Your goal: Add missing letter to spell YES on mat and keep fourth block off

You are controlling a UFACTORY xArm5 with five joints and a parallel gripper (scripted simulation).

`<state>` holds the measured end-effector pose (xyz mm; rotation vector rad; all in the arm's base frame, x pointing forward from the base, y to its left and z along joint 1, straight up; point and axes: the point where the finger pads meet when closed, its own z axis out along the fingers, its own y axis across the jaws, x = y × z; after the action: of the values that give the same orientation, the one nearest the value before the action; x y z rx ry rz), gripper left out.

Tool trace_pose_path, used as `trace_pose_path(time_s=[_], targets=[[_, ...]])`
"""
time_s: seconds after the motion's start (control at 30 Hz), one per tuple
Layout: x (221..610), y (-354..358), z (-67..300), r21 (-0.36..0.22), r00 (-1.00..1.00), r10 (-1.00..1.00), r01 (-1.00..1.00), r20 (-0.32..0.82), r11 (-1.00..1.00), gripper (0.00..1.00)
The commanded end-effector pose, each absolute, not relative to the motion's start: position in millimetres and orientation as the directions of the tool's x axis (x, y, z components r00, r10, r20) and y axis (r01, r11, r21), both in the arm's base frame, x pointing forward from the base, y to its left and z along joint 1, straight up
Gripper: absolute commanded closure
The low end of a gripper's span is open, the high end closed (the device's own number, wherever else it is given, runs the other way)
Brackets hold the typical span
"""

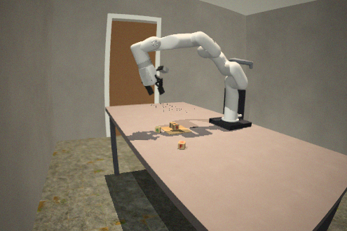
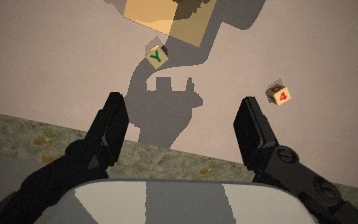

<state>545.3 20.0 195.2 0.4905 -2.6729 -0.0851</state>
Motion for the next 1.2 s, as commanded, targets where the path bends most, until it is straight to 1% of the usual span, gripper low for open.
trace_pose_path(time_s=[0.0, 0.47, 0.53, 1.07, 1.13, 1.17], targets=[[554.8, 19.6, 205.7, 0.162, -0.823, -0.438, -0.407, 0.362, 0.899, 0.00], [554.8, 19.6, 205.7, 0.162, -0.823, -0.438, -0.407, 0.362, 0.899, 0.00], [562.9, 19.1, 215.0, 0.192, -0.781, -0.530, -0.494, 0.330, 0.848, 0.00], [562.9, 19.1, 215.0, 0.192, -0.781, -0.530, -0.494, 0.330, 0.848, 0.00], [570.2, 18.5, 224.8, 0.219, -0.726, -0.622, -0.582, 0.294, 0.783, 0.00], [570.2, 18.5, 224.8, 0.219, -0.726, -0.622, -0.582, 0.294, 0.783, 0.00]])
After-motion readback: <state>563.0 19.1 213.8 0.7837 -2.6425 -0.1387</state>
